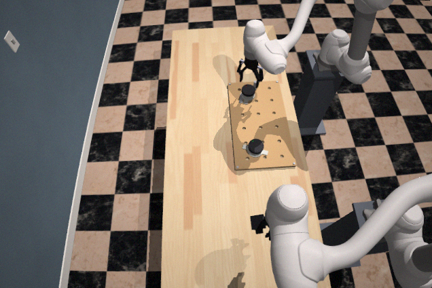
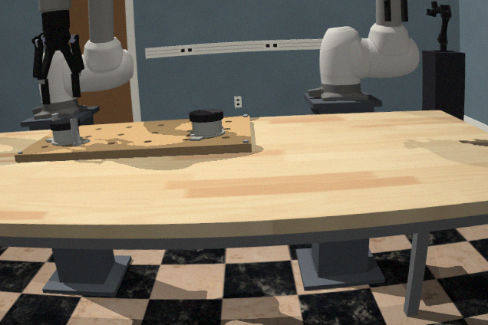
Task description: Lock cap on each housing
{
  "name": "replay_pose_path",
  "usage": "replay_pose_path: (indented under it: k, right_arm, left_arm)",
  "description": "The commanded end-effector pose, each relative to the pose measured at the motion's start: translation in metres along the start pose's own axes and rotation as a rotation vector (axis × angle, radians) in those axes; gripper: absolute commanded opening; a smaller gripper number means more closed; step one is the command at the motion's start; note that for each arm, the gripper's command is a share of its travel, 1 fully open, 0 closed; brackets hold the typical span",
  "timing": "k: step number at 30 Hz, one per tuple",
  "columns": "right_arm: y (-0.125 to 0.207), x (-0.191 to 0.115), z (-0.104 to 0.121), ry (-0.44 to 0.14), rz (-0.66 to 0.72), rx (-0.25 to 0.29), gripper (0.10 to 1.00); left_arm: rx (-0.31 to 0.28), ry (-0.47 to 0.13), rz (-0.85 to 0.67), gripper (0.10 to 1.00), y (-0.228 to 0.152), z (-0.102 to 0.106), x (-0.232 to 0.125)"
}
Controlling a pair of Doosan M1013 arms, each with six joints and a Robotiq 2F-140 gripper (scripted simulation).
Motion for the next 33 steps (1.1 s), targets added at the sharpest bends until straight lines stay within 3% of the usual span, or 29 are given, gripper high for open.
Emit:
replay_pose_path:
  k: [1, 10, 16, 20, 27, 33]
  right_arm:
    - [0.0, 0.0, 0.003, -0.006, -0.14, -0.004, 0.695]
    - [0.0, 0.0, 0.007, -0.008, -0.349, -0.005, 0.695]
    - [0.0, 0.0, 0.008, -0.009, -0.402, -0.004, 0.695]
    - [0.0, 0.0, 0.012, -0.007, -0.538, -0.003, 0.695]
    - [0.0, 0.0, 0.014, -0.009, -0.634, -0.003, 0.695]
    - [0.0, 0.0, 0.014, -0.009, -0.632, -0.003, 0.695]
  left_arm:
    - [0.0, 0.001, 0.0, 0.328, 0.0, -0.001, 0.0]
    - [0.0, 0.001, 0.0, 0.328, 0.0, -0.001, 0.0]
    - [0.0, 0.001, 0.0, 0.328, 0.0, -0.001, 0.0]
    - [0.0, 0.001, 0.0, 0.328, 0.0, -0.001, 0.0]
    - [0.0, 0.001, 0.0, 0.328, 0.0, -0.001, 0.0]
    - [0.0, 0.001, 0.0, 0.328, 0.0, -0.001, 0.0]
Point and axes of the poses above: on each arm, the point where the finger pads meet when closed, its own z axis out along the fingers, its own y axis across the jaws, x = y × z, the point moved 4 cm from there along -z, back along the fingers, and after that the axes turned 3 degrees about -z, right-handed, at the moved point
